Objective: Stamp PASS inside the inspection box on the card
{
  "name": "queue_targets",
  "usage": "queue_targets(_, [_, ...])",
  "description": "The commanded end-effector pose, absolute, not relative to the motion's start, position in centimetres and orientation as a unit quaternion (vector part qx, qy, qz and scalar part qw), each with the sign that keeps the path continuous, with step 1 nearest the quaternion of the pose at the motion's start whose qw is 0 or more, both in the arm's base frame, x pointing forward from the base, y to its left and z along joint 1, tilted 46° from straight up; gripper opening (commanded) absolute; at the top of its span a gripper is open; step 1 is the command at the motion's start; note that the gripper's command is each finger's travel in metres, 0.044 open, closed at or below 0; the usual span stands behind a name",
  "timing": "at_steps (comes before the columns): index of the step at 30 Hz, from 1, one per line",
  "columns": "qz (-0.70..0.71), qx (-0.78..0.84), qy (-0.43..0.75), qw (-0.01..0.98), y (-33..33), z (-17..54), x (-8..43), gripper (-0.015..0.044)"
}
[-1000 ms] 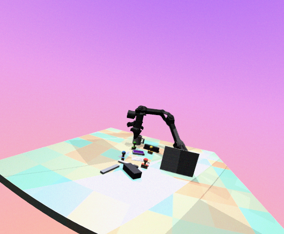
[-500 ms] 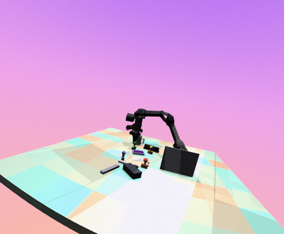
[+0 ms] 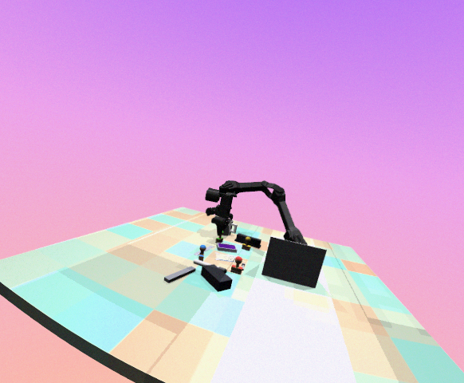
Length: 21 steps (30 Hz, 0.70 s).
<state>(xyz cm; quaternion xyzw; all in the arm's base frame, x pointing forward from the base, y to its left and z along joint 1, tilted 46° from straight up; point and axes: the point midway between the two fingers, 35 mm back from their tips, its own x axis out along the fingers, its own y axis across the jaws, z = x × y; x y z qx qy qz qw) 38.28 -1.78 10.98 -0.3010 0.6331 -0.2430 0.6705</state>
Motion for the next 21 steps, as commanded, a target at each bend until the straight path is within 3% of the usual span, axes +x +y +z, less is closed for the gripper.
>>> queue_targets(1, [-0.244,-0.303,0.633,0.669,-2.43,10.62,38.17,0.0214])
queue_targets(13, [-0.245,-0.304,0.632,0.669,-3.40,9.67,38.12,0.0214])
queue_targets(21, [-0.244,-0.301,0.633,0.670,-3.16,9.68,38.22,0.0161])
